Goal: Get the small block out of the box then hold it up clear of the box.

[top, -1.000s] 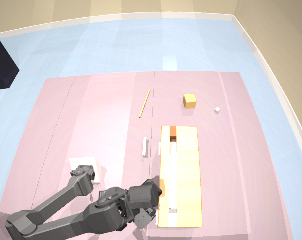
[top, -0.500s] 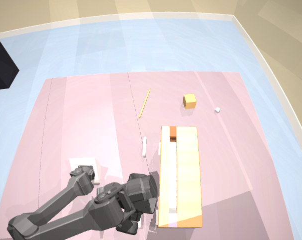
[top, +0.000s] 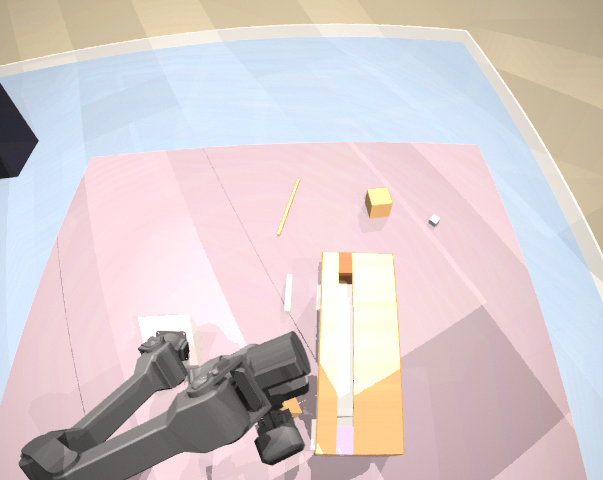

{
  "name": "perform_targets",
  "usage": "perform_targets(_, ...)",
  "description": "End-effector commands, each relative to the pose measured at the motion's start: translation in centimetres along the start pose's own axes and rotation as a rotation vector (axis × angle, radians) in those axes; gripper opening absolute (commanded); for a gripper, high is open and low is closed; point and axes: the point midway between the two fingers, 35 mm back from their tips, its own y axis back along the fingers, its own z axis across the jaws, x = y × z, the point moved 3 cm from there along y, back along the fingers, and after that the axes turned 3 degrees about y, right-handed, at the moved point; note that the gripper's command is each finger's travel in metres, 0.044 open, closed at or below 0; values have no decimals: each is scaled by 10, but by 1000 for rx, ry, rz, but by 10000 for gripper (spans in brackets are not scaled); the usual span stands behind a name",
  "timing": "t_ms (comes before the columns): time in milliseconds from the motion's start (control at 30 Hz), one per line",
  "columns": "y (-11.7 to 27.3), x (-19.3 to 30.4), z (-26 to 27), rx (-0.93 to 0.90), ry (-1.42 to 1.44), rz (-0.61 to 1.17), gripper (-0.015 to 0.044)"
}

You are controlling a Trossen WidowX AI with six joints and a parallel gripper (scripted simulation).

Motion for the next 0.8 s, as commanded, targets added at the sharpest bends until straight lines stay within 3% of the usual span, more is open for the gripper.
perform_targets(0,5,-2,-1,18,212,2,0)
perform_targets(767,26,-6,1,86,1214,52,0)
